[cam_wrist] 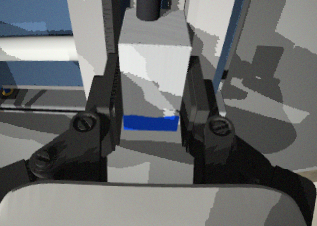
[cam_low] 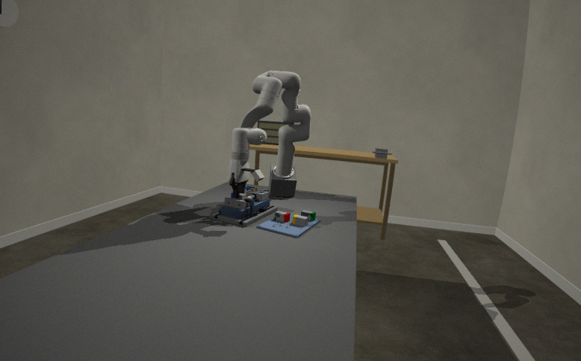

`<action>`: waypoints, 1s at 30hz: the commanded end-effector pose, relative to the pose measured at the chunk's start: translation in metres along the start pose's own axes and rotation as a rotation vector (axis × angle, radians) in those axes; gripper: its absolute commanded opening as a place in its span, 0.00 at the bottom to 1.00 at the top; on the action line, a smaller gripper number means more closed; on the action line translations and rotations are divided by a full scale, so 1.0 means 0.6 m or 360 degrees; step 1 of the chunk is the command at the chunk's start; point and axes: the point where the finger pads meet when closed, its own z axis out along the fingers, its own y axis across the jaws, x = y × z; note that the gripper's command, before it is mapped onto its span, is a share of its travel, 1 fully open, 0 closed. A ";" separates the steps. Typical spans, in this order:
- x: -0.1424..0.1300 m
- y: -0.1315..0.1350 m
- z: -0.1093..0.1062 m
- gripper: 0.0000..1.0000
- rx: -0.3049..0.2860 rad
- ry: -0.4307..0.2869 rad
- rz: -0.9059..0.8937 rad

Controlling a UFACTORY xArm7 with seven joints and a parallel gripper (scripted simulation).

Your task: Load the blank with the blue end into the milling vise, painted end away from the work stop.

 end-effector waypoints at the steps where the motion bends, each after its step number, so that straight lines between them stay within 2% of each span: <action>1: 0.000 0.002 -0.001 0.00 -0.0005 0.0000 0.0001; 16: 0.000 0.002 0.000 0.00 -0.0005 0.0000 0.0001; 17: -0.001 0.003 0.000 1.00 -0.0006 0.0000 0.0001; 30: -0.001 0.003 0.000 1.00 -0.0006 0.0000 0.0001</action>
